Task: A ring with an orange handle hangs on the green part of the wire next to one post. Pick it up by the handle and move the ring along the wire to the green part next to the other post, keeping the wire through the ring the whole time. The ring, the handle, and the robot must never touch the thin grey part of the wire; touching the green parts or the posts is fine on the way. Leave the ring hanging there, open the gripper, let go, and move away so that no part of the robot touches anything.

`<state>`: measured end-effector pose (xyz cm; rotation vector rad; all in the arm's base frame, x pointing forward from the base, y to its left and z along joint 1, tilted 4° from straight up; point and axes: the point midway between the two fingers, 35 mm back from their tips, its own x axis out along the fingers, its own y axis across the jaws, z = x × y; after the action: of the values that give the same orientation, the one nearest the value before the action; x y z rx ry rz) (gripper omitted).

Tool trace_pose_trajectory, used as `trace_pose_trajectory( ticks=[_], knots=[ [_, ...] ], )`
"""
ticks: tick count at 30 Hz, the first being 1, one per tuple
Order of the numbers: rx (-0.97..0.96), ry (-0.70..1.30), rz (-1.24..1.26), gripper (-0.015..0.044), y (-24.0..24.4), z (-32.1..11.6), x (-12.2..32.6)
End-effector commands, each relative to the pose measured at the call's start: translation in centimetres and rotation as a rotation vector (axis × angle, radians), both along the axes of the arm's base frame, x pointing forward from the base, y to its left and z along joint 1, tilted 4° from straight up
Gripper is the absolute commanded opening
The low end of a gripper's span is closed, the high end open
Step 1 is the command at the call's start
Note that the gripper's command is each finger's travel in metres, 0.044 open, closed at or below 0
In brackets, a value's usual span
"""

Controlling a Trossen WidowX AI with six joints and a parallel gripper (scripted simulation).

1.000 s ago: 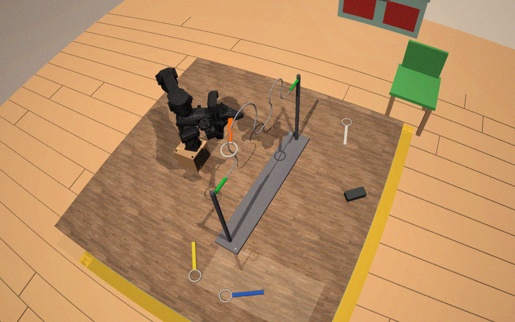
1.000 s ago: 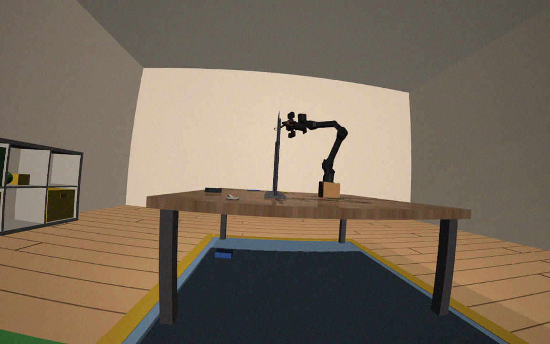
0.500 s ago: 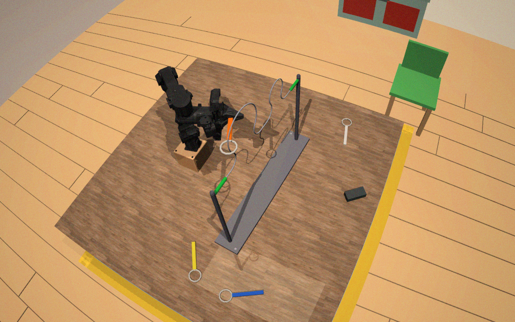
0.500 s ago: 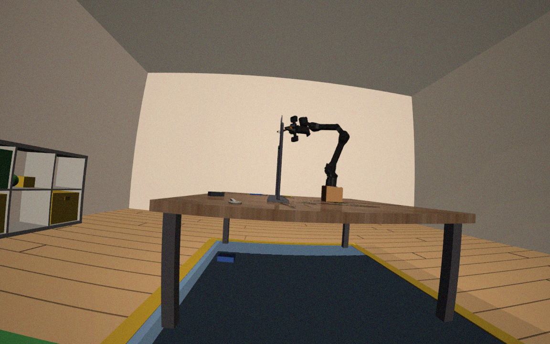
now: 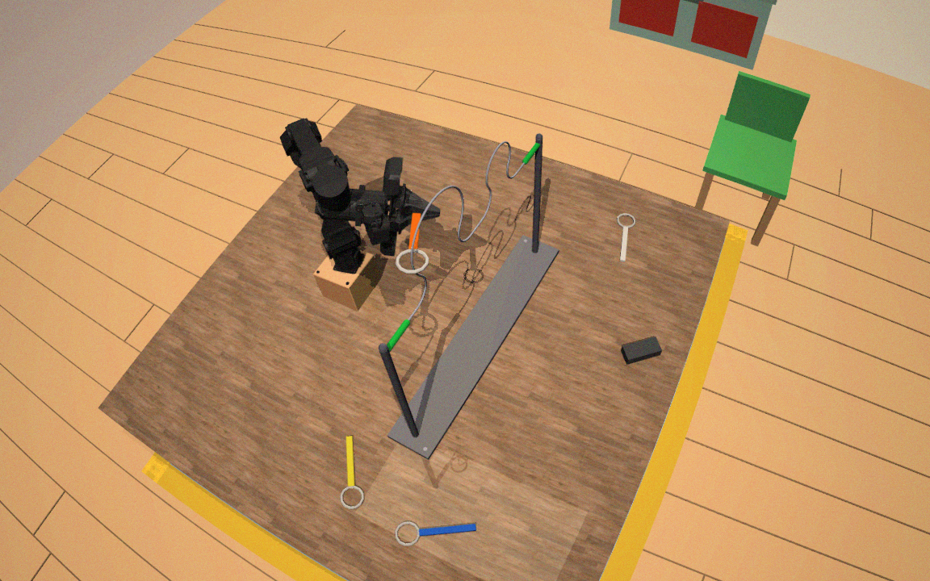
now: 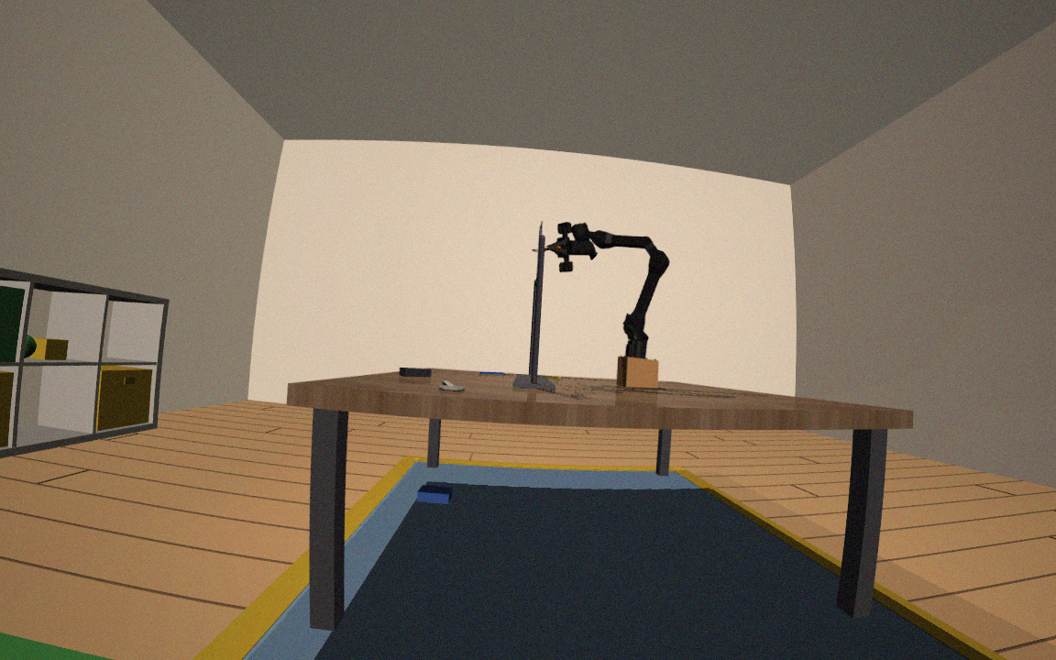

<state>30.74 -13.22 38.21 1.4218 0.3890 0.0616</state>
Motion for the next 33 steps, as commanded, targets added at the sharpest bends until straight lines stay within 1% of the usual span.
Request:
trace_pose_trajectory(
  ticks=[1, 33],
  knots=[
    [-0.05, 0.007, 0.0, -0.015, -0.12, 0.12, 0.06],
    [-0.356, 0.087, 0.011, -0.015, -0.42, -0.78, -0.06]
  ],
)
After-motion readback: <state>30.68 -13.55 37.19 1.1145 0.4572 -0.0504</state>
